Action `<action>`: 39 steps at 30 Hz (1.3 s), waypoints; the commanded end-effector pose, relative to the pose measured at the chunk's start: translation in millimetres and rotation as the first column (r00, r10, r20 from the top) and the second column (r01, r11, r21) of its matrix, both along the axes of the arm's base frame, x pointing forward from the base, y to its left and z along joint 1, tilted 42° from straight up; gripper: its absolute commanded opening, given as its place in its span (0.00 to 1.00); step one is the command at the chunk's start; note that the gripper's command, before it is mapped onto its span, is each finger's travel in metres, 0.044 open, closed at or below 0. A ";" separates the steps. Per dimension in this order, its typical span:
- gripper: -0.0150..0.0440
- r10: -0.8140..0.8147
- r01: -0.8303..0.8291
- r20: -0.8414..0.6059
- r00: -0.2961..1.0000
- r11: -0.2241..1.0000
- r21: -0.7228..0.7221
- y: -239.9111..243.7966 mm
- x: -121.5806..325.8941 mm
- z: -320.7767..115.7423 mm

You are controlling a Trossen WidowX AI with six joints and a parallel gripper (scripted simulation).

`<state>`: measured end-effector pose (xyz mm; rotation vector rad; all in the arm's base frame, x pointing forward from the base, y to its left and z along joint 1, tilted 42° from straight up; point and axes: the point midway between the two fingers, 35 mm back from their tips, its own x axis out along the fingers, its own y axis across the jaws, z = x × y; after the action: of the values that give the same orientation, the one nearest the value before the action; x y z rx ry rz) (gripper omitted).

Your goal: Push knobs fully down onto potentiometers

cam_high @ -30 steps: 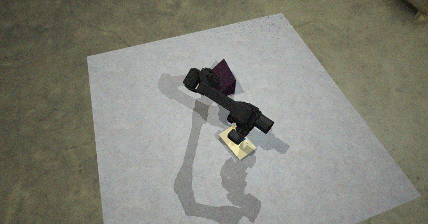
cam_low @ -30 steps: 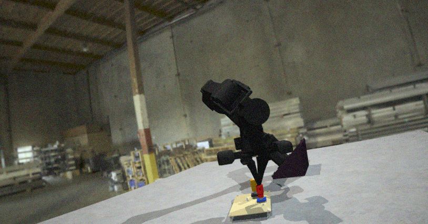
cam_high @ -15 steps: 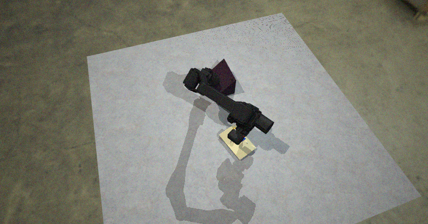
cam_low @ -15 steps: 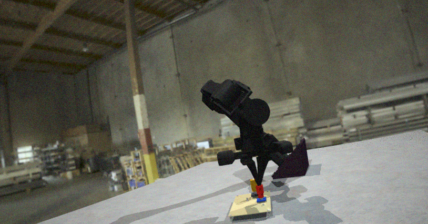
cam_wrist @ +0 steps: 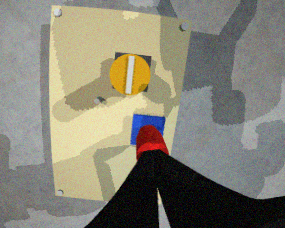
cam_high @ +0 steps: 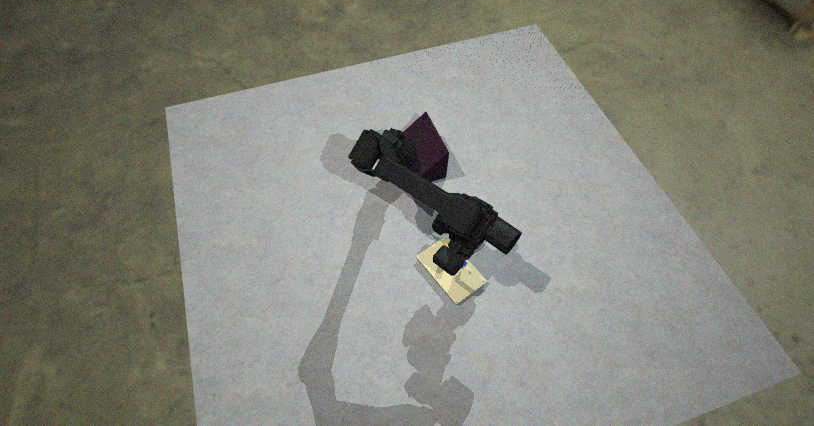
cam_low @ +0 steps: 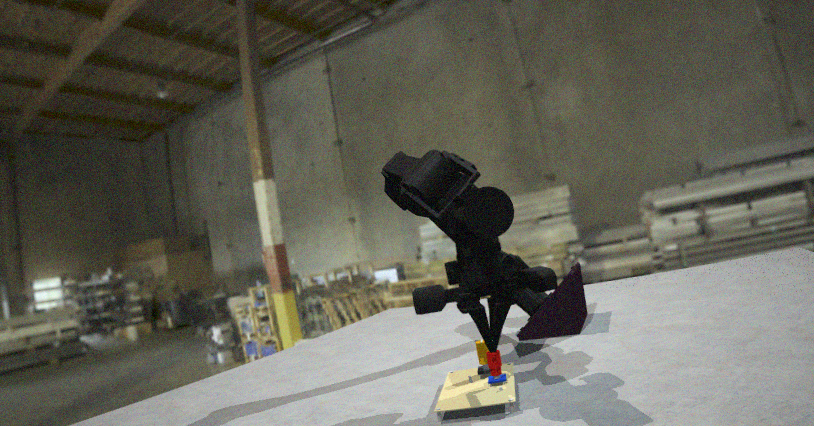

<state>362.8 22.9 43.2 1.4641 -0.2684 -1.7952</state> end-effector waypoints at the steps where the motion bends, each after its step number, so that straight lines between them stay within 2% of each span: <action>1: 0.25 0.004 -0.004 -0.011 1.000 1.000 0.002 2.0 0.5 2.8; 12: 0.25 0.018 -0.018 -0.015 1.000 1.000 0.013 10.2 0.1 12.8; 21: 0.65 0.013 -0.013 -0.023 1.000 1.000 0.004 6.9 -3.6 8.6; 29: 1.00 0.077 -0.075 -0.066 0.995 0.997 0.030 20.9 -93.0 32.8; 33: 1.00 0.104 -0.101 -0.086 0.991 0.994 0.039 18.1 -134.9 37.3; 39: 1.00 0.105 -0.102 -0.087 0.991 0.994 0.039 17.8 -136.9 37.4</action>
<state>231.3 41.0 79.9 1.3848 -0.1174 -1.7834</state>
